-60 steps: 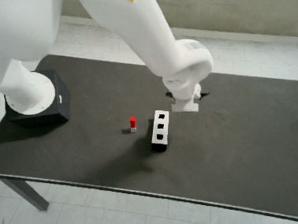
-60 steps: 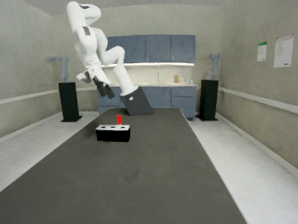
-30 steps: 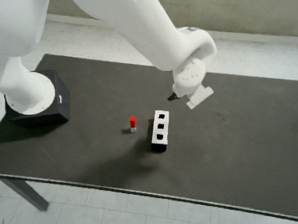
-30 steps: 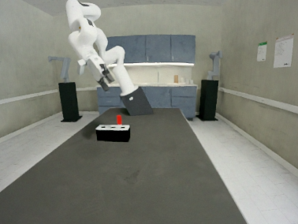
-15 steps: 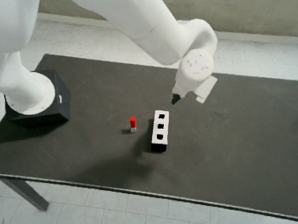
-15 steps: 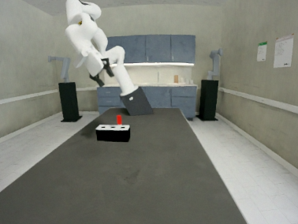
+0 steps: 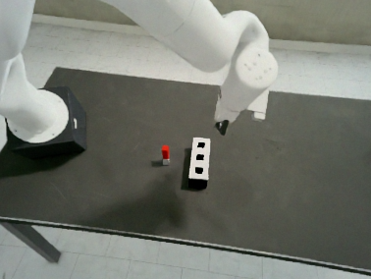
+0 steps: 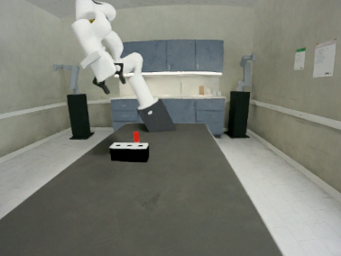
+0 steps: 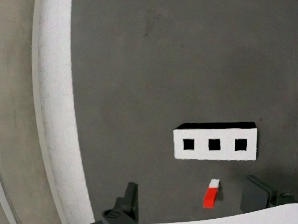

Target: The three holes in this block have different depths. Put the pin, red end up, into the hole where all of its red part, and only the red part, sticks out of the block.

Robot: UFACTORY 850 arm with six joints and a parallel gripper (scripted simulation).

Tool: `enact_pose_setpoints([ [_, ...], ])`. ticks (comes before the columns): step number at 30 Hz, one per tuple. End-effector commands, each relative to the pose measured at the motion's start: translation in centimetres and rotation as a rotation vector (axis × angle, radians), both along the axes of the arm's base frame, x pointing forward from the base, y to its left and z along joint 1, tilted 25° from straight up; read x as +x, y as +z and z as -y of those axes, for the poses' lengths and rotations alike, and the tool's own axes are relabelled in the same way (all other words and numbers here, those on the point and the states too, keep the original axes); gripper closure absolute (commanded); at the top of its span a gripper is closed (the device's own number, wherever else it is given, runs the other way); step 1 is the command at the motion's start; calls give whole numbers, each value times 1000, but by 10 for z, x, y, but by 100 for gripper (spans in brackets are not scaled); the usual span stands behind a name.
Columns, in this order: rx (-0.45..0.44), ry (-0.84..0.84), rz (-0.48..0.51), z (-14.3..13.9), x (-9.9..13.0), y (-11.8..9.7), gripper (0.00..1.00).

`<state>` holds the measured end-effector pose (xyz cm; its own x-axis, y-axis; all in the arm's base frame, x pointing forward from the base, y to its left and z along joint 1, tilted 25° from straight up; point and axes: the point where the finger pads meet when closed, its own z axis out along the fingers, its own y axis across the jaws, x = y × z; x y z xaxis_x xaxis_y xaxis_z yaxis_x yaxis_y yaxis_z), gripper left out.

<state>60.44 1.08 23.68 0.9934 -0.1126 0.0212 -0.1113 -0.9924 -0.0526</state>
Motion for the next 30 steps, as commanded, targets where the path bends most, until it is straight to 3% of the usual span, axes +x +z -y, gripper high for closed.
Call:
enact_pose_setpoints([
  [1,-5,12,-2,0,0,2,0],
  [2,-50,112,-26,9,-5,12,0],
  [18,-50,112,-26,9,-5,12,0],
  [19,-49,110,-26,-3,-64,-24,0],
  [22,-49,110,-26,-4,-69,-27,0],
  [30,-49,110,-26,-18,-141,-71,0],
])
